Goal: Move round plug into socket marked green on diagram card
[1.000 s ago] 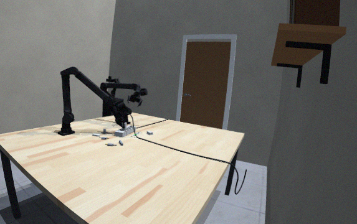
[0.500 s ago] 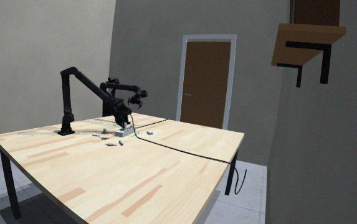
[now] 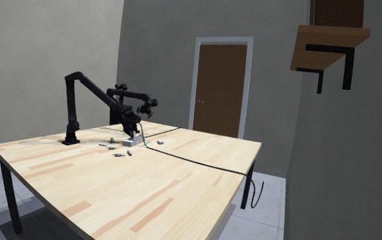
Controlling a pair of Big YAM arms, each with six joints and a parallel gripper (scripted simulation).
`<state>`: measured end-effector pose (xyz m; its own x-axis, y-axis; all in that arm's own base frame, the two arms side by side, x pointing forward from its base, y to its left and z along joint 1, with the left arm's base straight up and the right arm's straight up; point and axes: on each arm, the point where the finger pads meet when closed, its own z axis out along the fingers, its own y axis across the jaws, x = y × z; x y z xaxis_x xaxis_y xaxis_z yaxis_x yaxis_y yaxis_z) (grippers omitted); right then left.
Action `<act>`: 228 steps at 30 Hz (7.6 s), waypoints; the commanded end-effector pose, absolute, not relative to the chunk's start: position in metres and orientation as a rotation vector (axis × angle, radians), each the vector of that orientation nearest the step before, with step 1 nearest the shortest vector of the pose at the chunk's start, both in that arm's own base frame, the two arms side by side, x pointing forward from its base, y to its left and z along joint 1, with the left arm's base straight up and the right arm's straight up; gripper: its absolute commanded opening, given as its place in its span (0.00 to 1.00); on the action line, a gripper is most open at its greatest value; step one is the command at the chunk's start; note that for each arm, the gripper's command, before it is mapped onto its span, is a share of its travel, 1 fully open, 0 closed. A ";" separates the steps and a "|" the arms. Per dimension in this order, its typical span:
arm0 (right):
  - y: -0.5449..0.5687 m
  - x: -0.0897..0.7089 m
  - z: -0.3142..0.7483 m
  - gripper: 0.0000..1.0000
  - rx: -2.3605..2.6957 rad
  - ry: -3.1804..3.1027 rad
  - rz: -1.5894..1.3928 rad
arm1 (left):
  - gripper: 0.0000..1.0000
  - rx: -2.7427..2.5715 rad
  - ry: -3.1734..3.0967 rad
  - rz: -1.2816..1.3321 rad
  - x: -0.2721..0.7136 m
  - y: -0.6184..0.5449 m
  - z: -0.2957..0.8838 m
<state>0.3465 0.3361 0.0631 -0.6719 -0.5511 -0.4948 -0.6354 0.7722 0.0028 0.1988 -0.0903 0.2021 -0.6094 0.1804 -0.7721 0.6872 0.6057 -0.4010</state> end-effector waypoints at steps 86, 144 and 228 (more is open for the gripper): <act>0.315 0.313 -0.009 0.32 -0.975 2.641 0.164 | 1.00 0.597 2.117 -0.932 0.209 -0.086 0.209; 0.312 0.324 -0.011 0.32 -0.967 2.663 0.178 | 1.00 0.597 2.117 -0.932 0.209 -0.086 0.209; 0.338 0.356 0.278 0.65 -0.860 2.350 0.290 | 1.00 0.616 1.985 -1.062 0.212 -0.101 0.265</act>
